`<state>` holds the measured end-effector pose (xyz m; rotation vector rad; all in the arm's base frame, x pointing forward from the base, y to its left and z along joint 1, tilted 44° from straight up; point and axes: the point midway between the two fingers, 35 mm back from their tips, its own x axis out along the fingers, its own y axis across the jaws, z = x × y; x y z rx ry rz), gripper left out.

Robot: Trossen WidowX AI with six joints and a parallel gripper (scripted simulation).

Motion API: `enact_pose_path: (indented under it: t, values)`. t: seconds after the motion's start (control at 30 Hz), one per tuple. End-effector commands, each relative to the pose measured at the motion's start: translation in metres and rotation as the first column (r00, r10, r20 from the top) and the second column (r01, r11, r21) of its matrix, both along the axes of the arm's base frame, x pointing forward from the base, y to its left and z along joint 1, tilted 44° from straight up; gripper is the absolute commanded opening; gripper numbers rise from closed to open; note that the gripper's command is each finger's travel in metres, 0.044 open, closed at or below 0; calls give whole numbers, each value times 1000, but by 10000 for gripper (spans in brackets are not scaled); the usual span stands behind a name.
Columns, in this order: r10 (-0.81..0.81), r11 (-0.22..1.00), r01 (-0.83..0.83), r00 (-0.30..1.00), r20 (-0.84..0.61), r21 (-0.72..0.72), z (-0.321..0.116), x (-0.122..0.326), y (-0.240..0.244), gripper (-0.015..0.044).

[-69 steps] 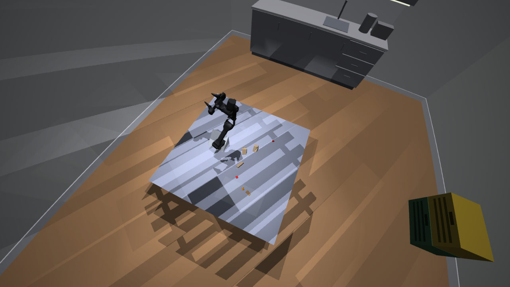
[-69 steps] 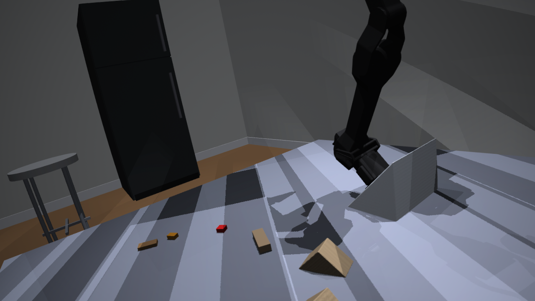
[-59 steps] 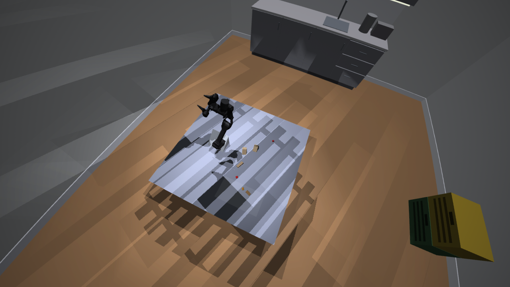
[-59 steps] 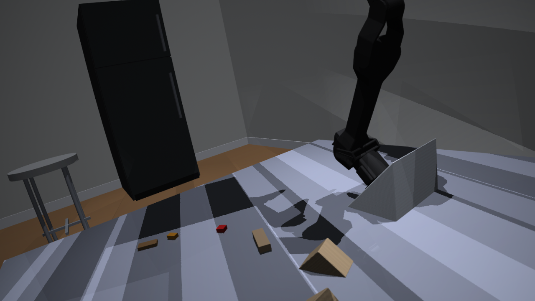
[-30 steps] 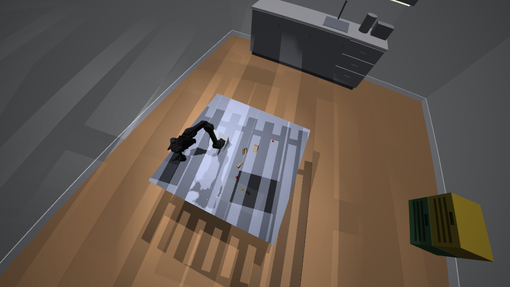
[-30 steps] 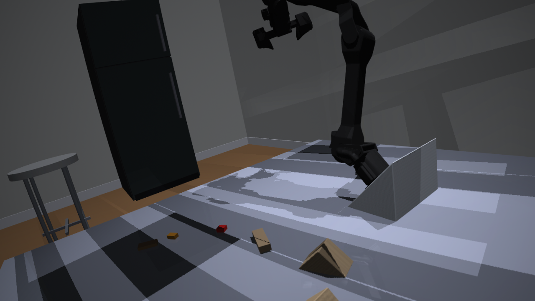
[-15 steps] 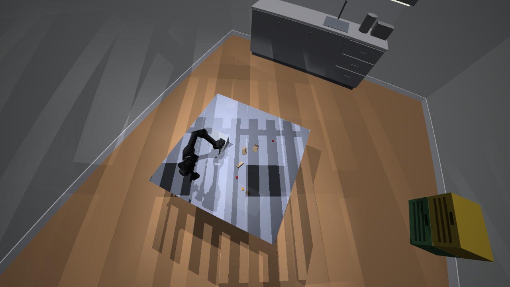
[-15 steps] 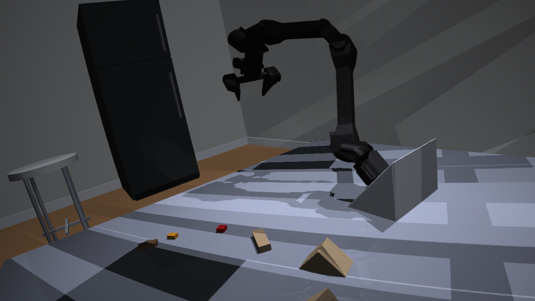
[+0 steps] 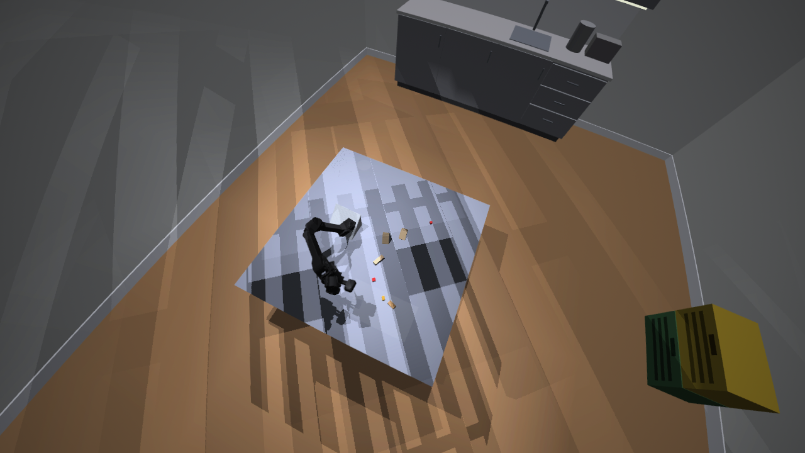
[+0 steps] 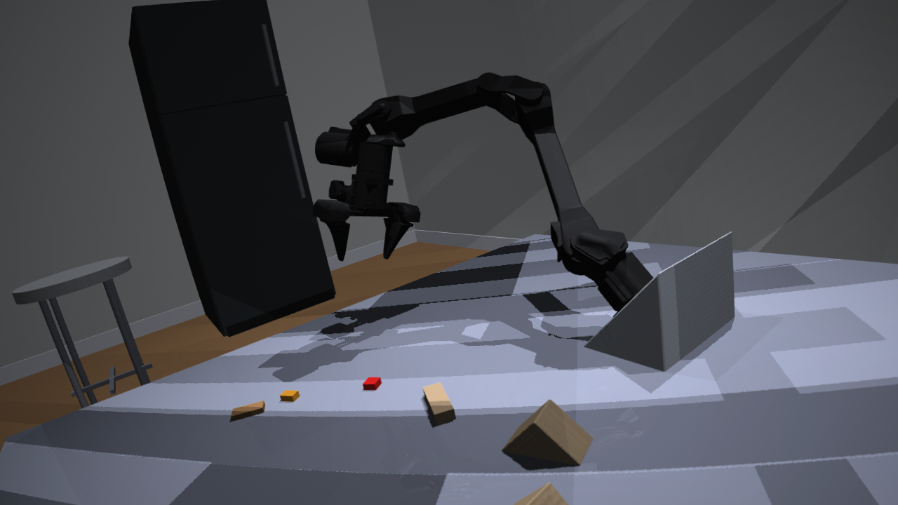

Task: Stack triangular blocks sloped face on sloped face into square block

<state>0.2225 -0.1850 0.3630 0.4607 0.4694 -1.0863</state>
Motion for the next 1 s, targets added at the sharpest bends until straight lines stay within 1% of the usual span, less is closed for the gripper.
enact_pose_path:
  t: [0.0, 0.07, 0.17, 0.27, 0.4, 0.5, 0.6, 0.73, 0.8, 0.97]
  values:
    - [73, 992, -69, 997, -36, 101, -33, 29, 19, 440]
    - [101, 983, -91, 993, -60, 160, -53, 44, 29, 440]
    - [152, 954, -115, 982, -114, 276, -93, 69, 55, 440]
    - [183, 918, -106, 968, -171, 382, -133, 85, 83, 440]
    - [211, 863, -51, 940, -268, 502, -187, 94, 125, 440]
    - [222, 824, 22, 907, -358, 566, -227, 90, 158, 440]
    - [221, 793, 114, 861, -458, 598, -264, 78, 190, 440]
    - [200, 771, 246, 782, -590, 588, -304, 53, 226, 440]
    - [194, 769, 269, 767, -612, 580, -311, 48, 232, 440]
    - [194, 769, 269, 767, -612, 580, -311, 48, 232, 440]
